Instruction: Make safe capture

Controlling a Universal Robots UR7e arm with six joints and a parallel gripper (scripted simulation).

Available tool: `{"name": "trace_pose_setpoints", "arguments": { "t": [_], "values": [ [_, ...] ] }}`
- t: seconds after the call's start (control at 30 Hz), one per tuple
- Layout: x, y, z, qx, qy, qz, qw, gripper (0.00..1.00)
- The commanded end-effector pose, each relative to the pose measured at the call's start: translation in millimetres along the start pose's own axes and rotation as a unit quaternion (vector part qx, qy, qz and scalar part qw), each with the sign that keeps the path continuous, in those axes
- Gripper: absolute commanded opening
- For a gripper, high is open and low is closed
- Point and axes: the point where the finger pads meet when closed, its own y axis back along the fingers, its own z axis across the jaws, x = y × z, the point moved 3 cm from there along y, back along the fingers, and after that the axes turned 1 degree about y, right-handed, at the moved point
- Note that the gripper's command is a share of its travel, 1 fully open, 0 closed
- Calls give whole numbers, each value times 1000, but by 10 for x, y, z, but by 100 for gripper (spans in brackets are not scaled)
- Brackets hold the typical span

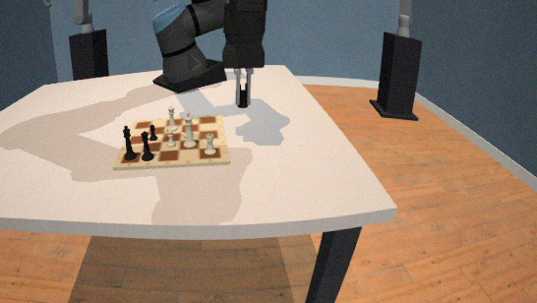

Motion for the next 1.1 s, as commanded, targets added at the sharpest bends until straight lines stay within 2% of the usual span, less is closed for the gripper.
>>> {"name": "trace_pose_setpoints", "arguments": {
  "t": [0.0, 0.27, 0.43, 1.07],
  "values": [
    [15, -143, -2, 0, 0, 1, 1000, 0],
    [26, -516, -1, 0, 0, 1, 1000, 0],
    [30, -657, -1, 0, 0, 1, 1000, 0],
    [31, -704, -1, 0, 0, 1, 1000, 0]
  ]
}}
